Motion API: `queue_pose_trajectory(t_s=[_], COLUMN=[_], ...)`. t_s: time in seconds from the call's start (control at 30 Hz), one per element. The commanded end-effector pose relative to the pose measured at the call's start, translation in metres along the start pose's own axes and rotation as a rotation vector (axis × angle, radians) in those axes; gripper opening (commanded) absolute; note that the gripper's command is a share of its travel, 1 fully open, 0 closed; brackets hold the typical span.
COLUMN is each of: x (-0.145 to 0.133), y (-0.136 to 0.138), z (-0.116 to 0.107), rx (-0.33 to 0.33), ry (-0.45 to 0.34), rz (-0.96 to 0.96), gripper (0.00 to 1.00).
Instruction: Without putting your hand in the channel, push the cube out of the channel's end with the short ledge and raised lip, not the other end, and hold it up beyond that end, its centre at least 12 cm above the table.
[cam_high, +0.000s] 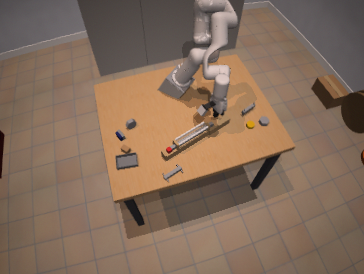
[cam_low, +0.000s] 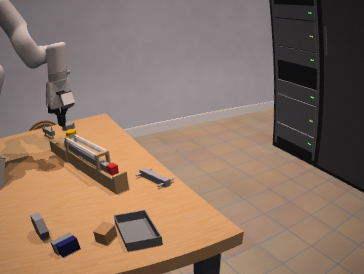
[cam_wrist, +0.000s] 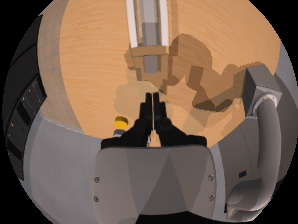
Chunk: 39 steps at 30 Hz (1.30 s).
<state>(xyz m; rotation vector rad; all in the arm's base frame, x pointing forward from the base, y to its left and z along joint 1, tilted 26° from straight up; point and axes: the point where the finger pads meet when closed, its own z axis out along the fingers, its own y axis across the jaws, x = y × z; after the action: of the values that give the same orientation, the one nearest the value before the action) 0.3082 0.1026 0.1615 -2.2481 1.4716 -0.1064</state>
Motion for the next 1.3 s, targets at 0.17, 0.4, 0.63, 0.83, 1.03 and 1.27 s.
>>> queue_pose_trajectory(t_s=[0.17, 0.4, 0.63, 0.83, 1.03, 1.27], x=[0.075, 0.141, 0.188, 0.259, 0.315, 0.326], y=[-0.032, -0.022, -0.012, -0.003, -0.001, -0.002], z=[-0.007, -0.01, -0.011, -0.01, -0.004, -0.001], rx=[-0.026, -0.016, 0.003, 0.003, 0.003, 0.003], ry=[0.015, 0.004, 0.001, 0.001, 0.001, 0.001], rz=[-0.003, -0.002, -0.003, -0.003, -0.003, -0.003], gripper=[0.0, 0.0, 0.0, 0.43, 0.43, 0.43])
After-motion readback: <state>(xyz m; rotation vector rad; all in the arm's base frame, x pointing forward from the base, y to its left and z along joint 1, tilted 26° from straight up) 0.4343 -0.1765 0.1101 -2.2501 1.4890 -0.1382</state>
